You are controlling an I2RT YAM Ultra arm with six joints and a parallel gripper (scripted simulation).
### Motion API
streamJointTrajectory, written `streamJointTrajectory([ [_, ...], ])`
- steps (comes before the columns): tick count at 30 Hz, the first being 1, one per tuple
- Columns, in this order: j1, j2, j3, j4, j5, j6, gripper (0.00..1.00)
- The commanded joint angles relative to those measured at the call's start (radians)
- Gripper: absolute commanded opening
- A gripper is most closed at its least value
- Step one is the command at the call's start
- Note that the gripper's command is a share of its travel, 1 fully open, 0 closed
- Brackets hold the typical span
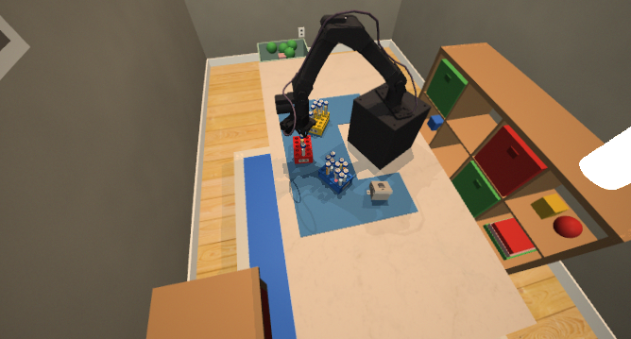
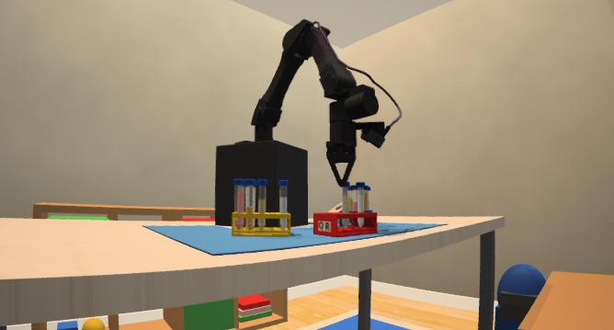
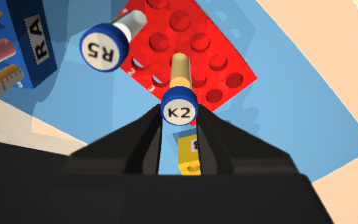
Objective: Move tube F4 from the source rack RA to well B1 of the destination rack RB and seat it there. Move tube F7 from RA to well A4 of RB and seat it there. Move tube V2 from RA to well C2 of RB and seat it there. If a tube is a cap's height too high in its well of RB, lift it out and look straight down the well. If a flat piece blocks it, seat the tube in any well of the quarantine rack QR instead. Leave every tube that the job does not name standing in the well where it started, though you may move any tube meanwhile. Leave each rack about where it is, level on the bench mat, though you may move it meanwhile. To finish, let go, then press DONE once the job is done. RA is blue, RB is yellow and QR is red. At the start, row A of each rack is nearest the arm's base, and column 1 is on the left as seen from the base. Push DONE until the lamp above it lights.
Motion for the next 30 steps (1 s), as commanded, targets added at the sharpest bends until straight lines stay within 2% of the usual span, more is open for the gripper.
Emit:
streamJointTrajectory([
  [1, -0.014, 0.023, -0.017, 0.033, 0.01, -0.006, 0.3],
  [22, -0.004, 0.007, 0.001, 0.021, 0.003, -0.002, 0.3],
  [24, -0.011, -0.024, -0.02, -0.005, 0.005, -0.005, 0.3],
  [30, -0.008, -0.054, -0.002, -0.034, 0.005, -0.003, 0.3],
])
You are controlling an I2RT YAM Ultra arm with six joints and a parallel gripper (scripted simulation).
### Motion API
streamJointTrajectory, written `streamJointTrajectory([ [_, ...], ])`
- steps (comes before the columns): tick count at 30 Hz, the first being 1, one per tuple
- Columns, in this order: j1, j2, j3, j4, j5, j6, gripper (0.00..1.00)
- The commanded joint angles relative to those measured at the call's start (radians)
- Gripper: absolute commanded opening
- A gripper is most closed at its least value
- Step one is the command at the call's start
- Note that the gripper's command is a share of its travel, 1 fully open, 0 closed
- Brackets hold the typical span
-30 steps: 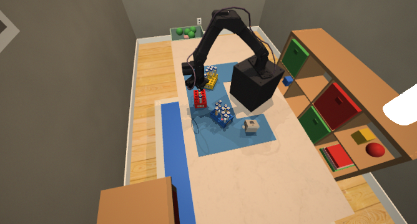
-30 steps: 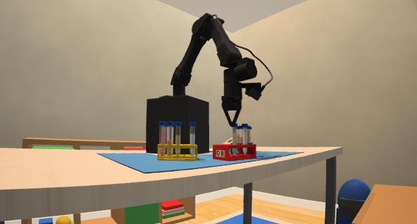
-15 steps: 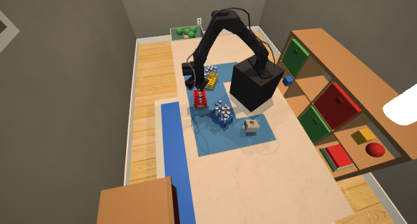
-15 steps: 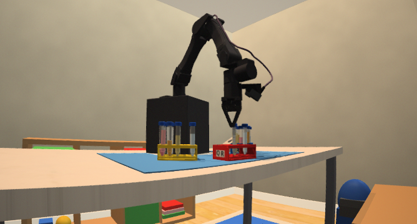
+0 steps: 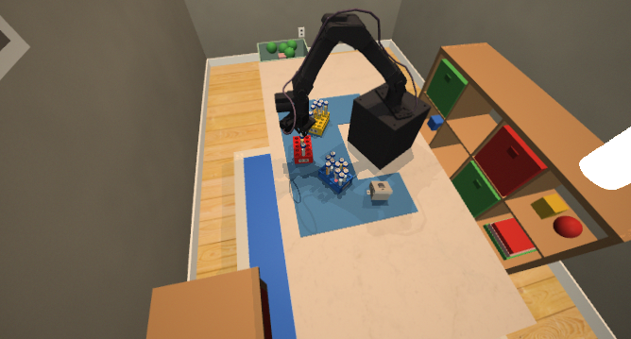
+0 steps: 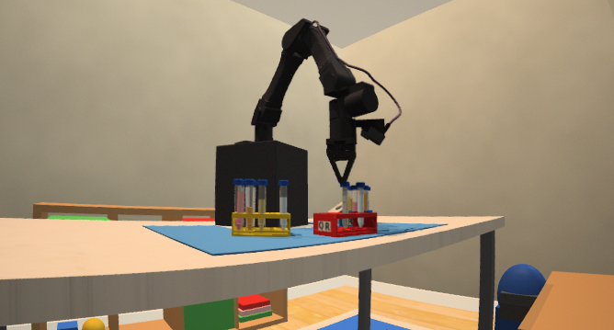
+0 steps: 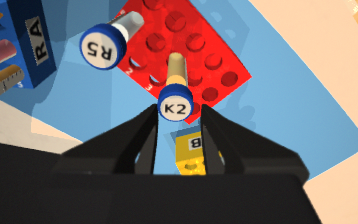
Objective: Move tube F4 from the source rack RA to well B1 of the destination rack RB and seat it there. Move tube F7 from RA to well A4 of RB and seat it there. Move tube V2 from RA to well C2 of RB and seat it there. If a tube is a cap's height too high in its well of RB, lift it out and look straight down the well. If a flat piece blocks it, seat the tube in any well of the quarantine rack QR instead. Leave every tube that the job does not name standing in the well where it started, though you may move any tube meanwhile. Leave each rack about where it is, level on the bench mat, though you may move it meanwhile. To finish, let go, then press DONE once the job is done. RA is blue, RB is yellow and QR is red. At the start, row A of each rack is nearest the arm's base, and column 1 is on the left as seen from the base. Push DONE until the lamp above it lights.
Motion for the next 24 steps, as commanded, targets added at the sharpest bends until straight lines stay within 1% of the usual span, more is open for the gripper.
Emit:
streamJointTrajectory([
  [1, -0.005, -0.044, -0.009, -0.039, 0.002, -0.003, 0.3],
  [3, -0.003, -0.06, -0.022, -0.052, 0.002, -0.001, 0.3],
  [6, 0.001, -0.085, -0.013, -0.072, 0.002, 0.002, 0.3],
  [13, 0.013, -0.139, -0.03, -0.122, 0.003, 0.01, 0.3],
  [15, 0.013, -0.139, -0.03, -0.122, 0.003, 0.01, 0.3],
  [16, 0.014, -0.149, 0.009, -0.129, 0.002, 0.011, 0.3],
  [24, 0.019, -0.194, 0.036, -0.2, 0.001, 0.016, 0.3],
])
